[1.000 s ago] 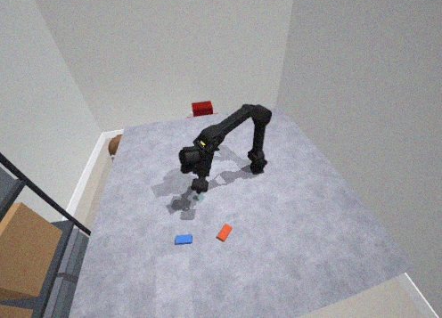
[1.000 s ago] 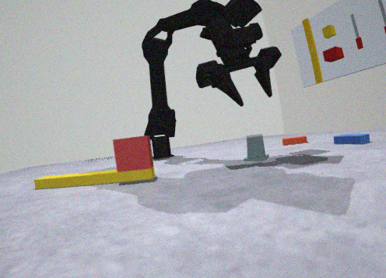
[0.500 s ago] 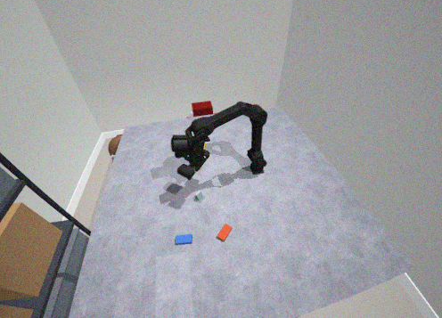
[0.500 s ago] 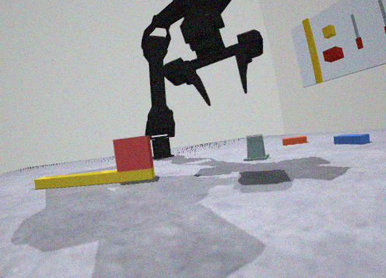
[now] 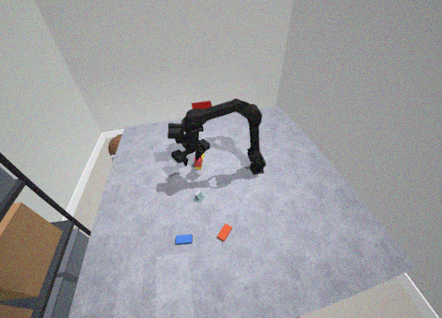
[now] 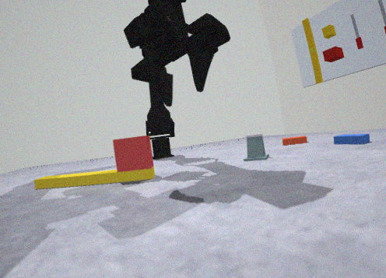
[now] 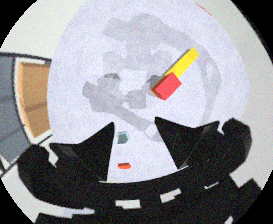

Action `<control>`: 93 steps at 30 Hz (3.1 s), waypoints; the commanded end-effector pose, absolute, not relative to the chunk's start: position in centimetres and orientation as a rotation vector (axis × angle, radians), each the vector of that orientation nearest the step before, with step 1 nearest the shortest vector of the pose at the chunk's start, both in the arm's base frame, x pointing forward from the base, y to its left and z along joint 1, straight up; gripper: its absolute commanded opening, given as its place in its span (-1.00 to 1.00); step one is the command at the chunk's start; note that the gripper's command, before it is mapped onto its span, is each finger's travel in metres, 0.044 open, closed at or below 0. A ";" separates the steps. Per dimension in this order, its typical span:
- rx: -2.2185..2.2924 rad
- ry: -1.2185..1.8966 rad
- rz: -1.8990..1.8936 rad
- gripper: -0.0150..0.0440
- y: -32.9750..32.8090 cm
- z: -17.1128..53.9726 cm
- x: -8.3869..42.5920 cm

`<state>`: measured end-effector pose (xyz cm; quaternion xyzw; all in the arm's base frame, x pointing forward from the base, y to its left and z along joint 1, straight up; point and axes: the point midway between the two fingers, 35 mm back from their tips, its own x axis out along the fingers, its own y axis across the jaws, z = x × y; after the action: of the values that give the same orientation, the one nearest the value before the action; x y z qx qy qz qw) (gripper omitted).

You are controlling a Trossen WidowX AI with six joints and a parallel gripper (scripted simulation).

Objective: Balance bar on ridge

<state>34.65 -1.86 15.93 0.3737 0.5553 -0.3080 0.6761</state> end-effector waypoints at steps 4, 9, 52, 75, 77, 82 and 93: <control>0.971 1.221 -0.842 0.58 -5.6 16.1 34.3; 1.054 1.201 -0.934 0.58 -7.9 16.2 33.8; 1.405 1.045 -1.386 0.58 -17.5 7.5 29.8; 1.405 1.045 -1.386 0.58 -17.5 5.1 29.9; 1.405 1.045 -1.386 0.58 -17.5 4.9 29.9; 1.405 1.045 -1.386 0.58 -17.5 4.9 29.9; 1.405 1.045 -1.386 0.58 -17.5 4.9 29.9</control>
<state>29.99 -17.55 5.05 0.5657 0.4210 -0.5553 0.4409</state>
